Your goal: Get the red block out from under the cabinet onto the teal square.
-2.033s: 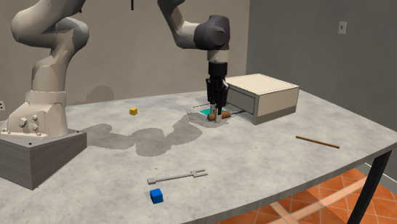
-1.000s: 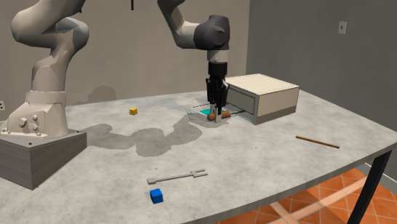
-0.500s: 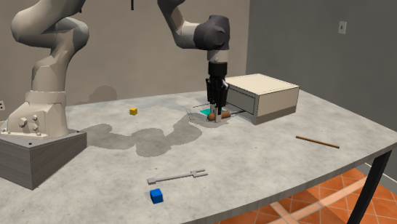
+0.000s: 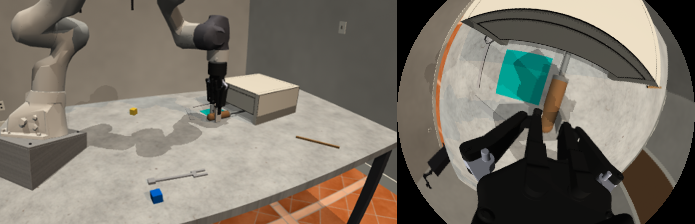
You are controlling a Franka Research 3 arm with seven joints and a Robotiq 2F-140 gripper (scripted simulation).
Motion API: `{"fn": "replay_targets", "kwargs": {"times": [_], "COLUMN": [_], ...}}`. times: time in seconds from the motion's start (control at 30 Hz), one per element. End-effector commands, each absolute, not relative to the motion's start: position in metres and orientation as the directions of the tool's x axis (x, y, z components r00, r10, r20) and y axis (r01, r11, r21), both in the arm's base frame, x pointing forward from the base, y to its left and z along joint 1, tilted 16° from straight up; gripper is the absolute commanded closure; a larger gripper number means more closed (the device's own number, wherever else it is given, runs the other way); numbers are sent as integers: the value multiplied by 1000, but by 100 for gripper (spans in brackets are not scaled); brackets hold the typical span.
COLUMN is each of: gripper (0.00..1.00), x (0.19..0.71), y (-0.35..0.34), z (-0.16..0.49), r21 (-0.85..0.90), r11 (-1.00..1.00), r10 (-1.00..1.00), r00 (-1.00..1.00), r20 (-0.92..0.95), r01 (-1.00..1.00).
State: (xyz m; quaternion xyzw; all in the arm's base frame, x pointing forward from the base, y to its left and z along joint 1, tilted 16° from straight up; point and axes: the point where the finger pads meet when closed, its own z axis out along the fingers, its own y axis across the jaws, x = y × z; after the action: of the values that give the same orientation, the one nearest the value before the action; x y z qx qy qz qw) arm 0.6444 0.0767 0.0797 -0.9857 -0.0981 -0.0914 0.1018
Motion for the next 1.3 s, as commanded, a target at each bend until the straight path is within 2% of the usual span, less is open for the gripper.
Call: {"fn": "replay_targets", "kwargs": {"times": [0.0, 1.27], "gripper": [100, 100], "x": [641, 594], "y": [80, 71], "z": [80, 70], "r21": [-184, -184], "r11": [-959, -959], "r10": [179, 179], "r00": [964, 963], "r20": [199, 199], "r01": [216, 216]}}
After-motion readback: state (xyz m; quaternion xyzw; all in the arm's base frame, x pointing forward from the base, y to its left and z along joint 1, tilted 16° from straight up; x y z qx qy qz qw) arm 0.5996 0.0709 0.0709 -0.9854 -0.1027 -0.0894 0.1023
